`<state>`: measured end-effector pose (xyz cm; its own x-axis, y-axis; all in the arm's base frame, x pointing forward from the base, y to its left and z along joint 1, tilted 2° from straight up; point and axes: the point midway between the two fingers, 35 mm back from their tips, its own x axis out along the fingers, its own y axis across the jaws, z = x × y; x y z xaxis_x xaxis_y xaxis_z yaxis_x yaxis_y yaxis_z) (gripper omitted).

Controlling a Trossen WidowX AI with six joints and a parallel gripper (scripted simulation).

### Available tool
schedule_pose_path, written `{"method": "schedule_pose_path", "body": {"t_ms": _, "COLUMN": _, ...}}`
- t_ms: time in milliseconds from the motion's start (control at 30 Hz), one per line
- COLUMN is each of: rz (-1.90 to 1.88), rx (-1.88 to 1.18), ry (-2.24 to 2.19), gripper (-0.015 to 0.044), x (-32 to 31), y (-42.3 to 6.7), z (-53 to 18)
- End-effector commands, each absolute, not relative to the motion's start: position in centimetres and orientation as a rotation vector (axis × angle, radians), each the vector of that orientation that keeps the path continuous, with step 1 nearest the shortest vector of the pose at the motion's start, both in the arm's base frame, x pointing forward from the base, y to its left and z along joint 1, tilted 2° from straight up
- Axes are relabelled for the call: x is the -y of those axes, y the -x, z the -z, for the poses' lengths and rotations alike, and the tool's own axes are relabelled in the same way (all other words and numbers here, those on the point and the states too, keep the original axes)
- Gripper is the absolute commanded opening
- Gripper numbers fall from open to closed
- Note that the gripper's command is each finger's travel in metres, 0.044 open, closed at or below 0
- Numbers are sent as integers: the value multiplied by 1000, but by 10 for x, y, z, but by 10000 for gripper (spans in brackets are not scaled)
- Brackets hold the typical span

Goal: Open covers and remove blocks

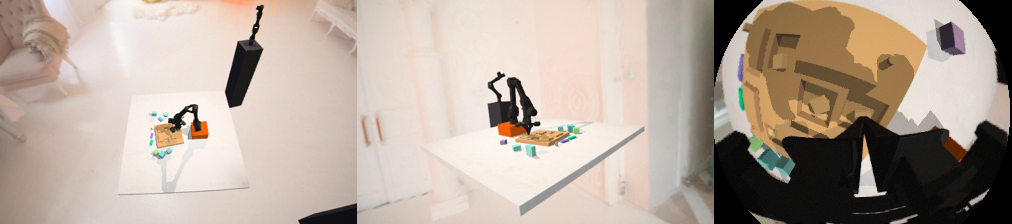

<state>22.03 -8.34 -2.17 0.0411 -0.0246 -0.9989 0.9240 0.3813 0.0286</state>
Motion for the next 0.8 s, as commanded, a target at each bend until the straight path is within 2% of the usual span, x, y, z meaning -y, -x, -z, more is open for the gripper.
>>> {"method": "schedule_pose_path", "body": {"t_ms": 0, "rz": 957, "rx": -1295, "ry": -970, "gripper": 0, "x": 83, "y": -221, "z": 23}}
{"method": "schedule_pose_path", "body": {"t_ms": 767, "rz": 968, "rx": -1289, "ry": -982, "gripper": 0, "x": 88, "y": -223, "z": 17}}
